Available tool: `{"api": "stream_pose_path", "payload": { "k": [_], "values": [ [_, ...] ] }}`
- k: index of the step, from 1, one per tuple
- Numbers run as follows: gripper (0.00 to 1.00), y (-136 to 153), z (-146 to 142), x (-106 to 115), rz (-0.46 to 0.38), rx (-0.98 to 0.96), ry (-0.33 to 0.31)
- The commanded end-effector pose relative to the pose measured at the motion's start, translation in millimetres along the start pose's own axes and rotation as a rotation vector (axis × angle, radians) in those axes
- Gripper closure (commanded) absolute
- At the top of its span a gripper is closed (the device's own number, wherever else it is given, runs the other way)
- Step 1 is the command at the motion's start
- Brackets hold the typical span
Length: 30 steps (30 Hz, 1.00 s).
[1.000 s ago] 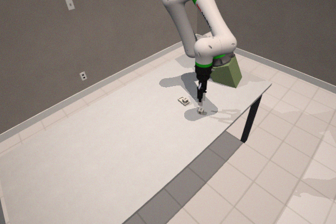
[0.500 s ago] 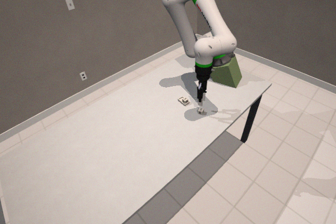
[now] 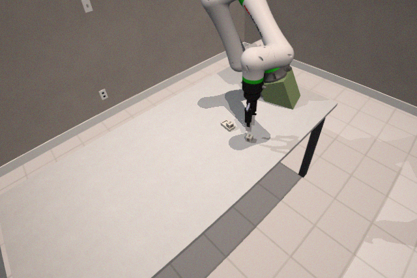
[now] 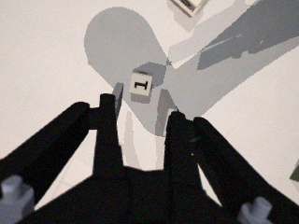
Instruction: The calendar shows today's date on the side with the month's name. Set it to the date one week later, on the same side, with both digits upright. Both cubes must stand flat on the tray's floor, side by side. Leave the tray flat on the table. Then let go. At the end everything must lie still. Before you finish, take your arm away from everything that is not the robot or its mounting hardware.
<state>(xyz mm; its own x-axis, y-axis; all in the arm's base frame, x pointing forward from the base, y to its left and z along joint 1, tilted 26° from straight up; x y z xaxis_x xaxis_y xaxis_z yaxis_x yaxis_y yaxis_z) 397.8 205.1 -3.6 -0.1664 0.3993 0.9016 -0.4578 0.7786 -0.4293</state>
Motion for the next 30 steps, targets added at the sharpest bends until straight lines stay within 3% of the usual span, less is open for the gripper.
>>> {"api": "stream_pose_path", "payload": {
  "k": [1, 30],
  "values": [
    [0.71, 0.1, -0.2, -0.8, 0.0, 0.0, 0.0],
    [0.71, 0.0, -0.4, -35.7, 0.0, 0.0, 0.0]
  ]
}}
Point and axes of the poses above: the point where the finger pads meet when closed, its own x axis back along the fingers, its own z axis across the jaws, y = z × x, the point moved 3 cm from there along x, back along the fingers, and after that the axes turned 1 degree about x, right-handed, at the moved point
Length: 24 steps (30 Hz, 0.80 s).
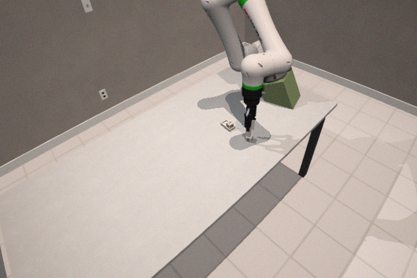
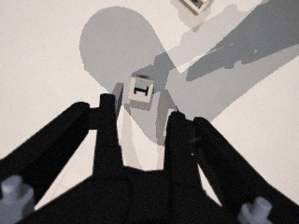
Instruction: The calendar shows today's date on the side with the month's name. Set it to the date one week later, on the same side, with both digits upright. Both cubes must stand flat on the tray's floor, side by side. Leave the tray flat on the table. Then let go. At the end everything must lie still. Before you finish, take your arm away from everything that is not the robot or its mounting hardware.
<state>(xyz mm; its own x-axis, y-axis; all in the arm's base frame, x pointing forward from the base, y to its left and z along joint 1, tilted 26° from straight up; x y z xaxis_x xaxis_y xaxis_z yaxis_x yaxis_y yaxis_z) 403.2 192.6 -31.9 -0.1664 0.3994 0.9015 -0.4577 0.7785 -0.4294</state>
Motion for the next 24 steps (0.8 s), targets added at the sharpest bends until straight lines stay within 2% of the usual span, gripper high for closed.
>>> {"api": "stream_pose_path", "payload": {
  "k": [1, 24],
  "values": [
    [0.71, 0.1, -0.3, -5.7, 0.0, 0.0, -0.001],
    [0.71, 0.0, -0.4, -19.2, 0.0, 0.0, -0.001]
  ]
}}
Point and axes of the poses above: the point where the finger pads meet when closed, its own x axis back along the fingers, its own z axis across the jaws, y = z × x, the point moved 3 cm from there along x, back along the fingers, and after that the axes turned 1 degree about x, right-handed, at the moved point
